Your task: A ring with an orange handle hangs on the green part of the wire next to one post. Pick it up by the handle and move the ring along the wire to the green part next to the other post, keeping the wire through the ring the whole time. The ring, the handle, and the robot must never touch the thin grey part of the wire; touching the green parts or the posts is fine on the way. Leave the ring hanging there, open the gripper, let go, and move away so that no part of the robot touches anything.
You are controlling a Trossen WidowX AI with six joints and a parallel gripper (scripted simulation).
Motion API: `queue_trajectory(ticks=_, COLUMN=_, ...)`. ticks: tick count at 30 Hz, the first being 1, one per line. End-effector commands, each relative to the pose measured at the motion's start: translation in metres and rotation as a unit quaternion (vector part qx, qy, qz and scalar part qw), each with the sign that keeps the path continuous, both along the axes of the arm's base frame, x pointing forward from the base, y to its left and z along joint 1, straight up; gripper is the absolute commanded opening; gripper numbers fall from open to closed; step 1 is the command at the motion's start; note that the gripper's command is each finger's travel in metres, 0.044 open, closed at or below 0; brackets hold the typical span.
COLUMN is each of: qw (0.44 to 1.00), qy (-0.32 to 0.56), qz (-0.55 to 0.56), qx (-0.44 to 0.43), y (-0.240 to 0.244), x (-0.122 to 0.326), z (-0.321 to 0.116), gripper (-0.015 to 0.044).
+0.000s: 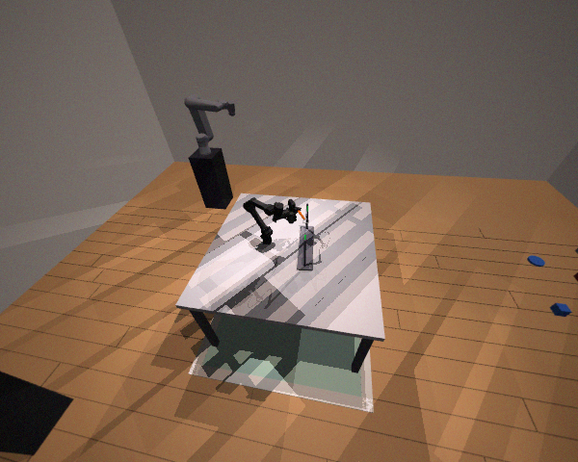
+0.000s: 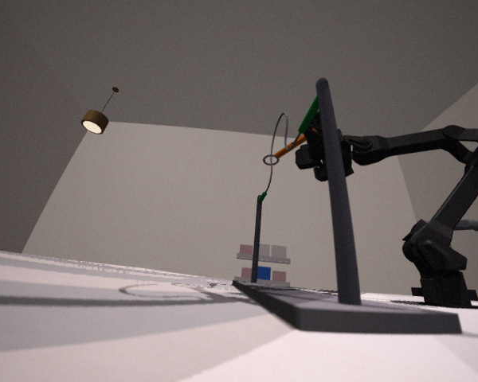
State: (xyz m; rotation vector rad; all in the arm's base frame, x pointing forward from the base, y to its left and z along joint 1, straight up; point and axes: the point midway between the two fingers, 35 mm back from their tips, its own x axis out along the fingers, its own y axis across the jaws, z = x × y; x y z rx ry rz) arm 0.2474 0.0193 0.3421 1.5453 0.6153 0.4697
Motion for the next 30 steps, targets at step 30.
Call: queue_trajectory(ticks=30, qw=0.996, qy=-0.011, qz=-0.003, qx=-0.086, y=0.0003, x=-0.0001, z=-0.0017, gripper=-0.015)
